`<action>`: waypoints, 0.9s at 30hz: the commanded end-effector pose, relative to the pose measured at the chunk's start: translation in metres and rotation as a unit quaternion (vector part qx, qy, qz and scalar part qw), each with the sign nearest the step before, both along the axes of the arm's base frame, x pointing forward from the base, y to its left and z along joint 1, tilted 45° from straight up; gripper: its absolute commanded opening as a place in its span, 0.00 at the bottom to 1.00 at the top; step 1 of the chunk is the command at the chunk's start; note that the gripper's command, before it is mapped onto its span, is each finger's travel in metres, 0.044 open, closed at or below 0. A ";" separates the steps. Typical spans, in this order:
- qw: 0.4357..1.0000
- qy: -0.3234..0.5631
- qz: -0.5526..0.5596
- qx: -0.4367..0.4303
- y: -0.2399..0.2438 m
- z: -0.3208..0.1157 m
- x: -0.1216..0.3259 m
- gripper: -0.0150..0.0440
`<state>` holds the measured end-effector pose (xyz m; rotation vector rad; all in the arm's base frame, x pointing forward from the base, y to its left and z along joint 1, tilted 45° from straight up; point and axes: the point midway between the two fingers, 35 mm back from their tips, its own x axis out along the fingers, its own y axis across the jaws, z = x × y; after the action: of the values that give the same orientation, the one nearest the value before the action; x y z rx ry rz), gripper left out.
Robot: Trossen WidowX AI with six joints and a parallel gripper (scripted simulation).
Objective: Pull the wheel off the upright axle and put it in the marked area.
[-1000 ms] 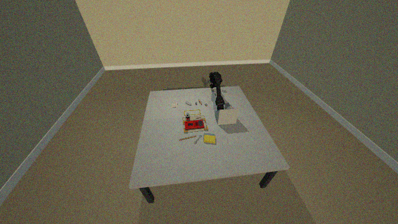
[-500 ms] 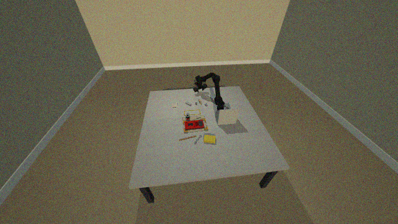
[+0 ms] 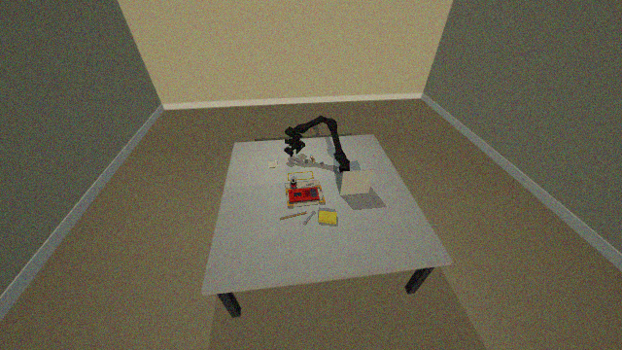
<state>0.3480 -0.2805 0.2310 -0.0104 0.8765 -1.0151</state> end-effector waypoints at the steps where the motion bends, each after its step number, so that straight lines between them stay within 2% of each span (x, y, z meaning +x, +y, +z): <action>1: 0.998 0.049 0.042 0.027 0.037 -0.033 0.020 0.76; 6: 0.989 0.110 0.082 0.048 0.094 -0.073 0.040 0.76; 11: 0.970 0.195 0.134 0.052 0.170 -0.118 0.048 0.76; 20: 0.909 0.349 0.229 -0.015 0.302 -0.183 0.015 0.76; 27: 0.902 0.360 0.236 -0.025 0.308 -0.184 0.013 0.76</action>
<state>0.3592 0.0350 0.0443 -0.6529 1.4288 -0.5392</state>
